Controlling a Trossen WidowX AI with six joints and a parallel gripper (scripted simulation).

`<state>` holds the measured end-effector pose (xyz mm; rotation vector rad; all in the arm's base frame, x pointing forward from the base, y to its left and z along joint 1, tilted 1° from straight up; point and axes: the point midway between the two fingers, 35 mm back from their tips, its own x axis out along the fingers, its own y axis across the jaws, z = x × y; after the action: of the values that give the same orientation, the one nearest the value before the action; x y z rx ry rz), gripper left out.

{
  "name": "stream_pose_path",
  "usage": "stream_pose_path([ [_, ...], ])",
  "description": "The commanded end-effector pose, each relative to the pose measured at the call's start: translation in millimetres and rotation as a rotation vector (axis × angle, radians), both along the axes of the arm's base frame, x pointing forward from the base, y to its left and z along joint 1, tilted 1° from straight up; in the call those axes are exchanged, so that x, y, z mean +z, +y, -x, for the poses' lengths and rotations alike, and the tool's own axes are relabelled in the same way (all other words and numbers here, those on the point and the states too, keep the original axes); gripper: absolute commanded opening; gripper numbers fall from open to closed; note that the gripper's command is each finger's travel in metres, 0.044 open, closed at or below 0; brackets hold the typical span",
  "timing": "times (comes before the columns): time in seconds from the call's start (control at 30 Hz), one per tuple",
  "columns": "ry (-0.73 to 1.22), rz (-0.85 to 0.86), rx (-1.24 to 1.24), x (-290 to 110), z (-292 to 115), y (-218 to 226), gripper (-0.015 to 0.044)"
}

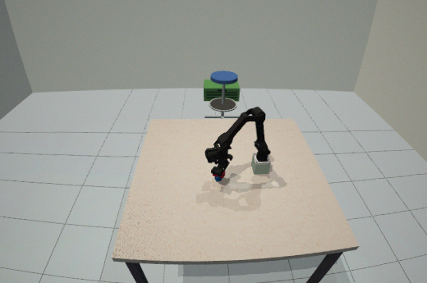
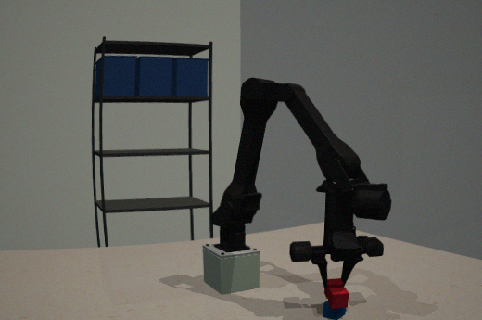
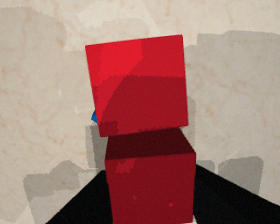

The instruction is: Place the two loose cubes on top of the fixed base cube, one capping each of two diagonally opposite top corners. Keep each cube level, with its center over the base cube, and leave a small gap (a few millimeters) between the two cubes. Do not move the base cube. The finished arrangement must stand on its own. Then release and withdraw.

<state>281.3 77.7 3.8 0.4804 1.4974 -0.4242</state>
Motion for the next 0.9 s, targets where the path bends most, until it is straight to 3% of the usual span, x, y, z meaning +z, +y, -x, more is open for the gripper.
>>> stream_pose_path([
  [0.0, 0.002, 0.001, 0.000, -3.5, 0.1, 0.0, 0.0105],
  [0.77, 0.002, 0.001, 0.001, -4.9, 0.0, 0.1, 0.0105],
  [0.87, 0.002, 0.001, 0.001, -4.9, 0.0, 0.1, 0.0184],
])
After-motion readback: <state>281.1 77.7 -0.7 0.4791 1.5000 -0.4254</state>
